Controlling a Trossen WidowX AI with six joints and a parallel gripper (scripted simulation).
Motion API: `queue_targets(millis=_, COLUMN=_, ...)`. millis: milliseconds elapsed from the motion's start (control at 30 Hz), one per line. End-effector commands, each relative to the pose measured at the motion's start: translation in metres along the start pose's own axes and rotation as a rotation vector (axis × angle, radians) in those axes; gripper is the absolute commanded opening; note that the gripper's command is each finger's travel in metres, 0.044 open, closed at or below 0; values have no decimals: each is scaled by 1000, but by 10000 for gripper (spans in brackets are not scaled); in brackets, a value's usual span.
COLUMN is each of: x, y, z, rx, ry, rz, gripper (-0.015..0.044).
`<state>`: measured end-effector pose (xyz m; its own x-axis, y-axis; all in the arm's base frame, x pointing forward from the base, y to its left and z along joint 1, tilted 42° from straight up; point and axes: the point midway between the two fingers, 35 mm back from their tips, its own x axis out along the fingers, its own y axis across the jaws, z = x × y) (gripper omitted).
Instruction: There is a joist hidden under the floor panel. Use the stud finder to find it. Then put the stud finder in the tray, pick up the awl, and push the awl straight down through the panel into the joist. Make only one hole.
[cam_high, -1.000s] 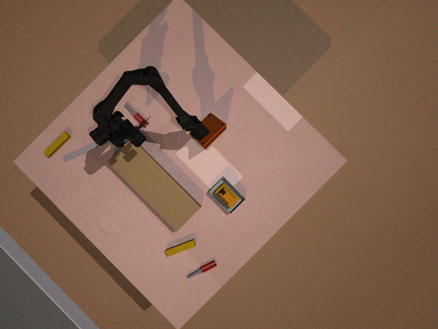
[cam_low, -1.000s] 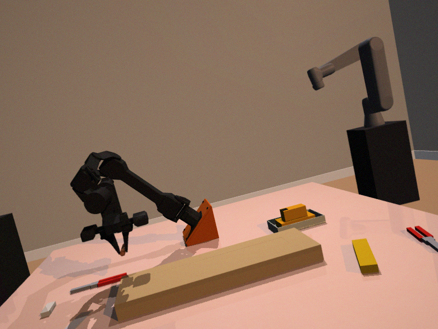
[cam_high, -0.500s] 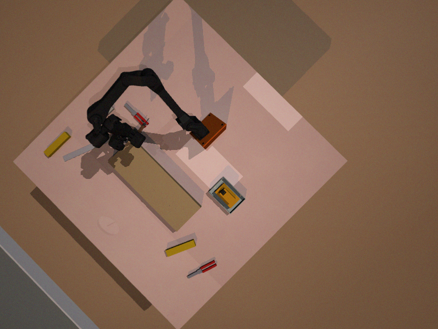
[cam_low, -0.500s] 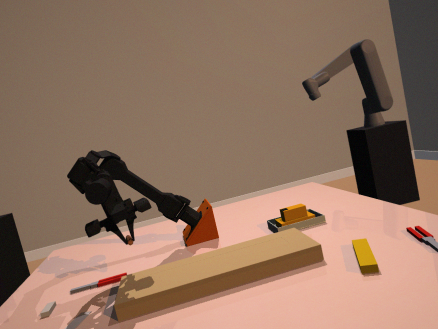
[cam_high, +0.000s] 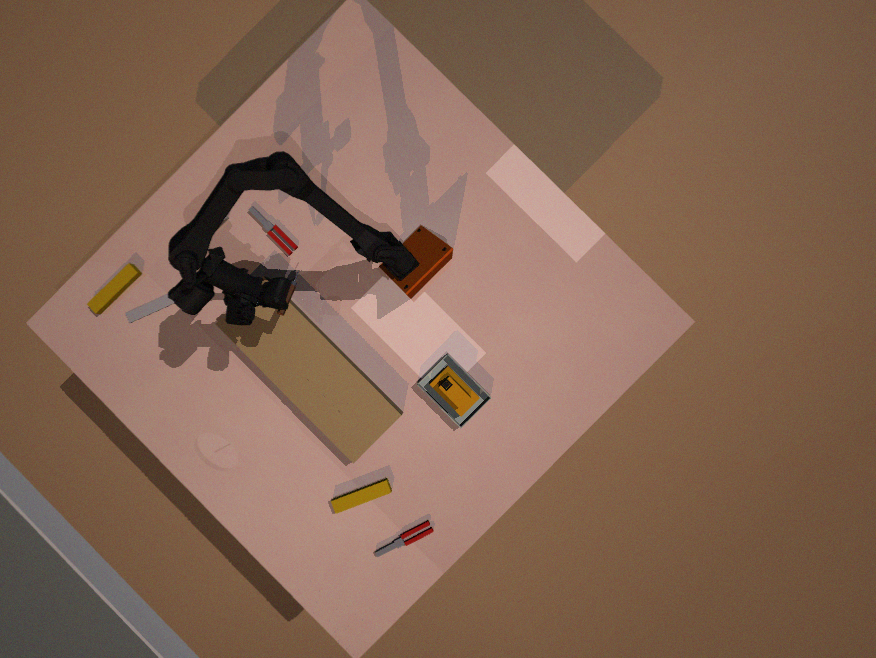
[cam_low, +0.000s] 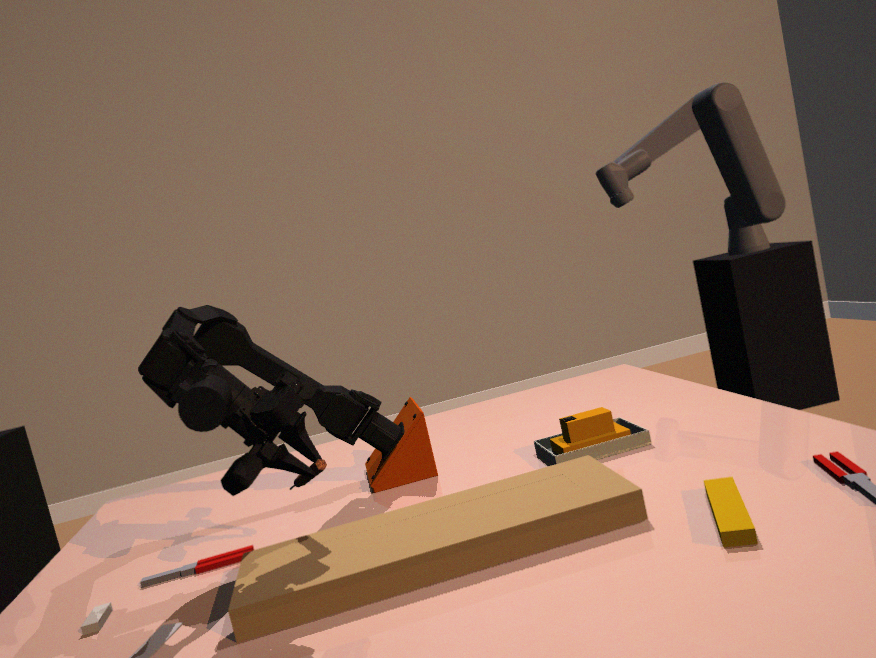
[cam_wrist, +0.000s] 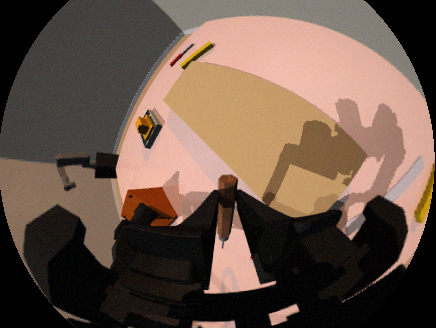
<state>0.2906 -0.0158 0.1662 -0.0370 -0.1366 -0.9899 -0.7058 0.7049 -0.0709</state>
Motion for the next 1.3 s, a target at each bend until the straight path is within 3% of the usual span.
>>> queue_targets(millis=0, x=5, y=5, z=20, rx=-126, ry=-81, rz=80, gripper=0)
queue_targets(millis=400, x=10, y=22, z=78, rx=-521, ry=-404, rz=272, gripper=0)
queue_targets(millis=800, x=2, y=34, z=128, rx=-865, ry=-808, rz=328, gripper=0)
queue_targets(millis=1267, x=4, y=32, z=130, rx=-882, ry=-833, rz=327, gripper=0)
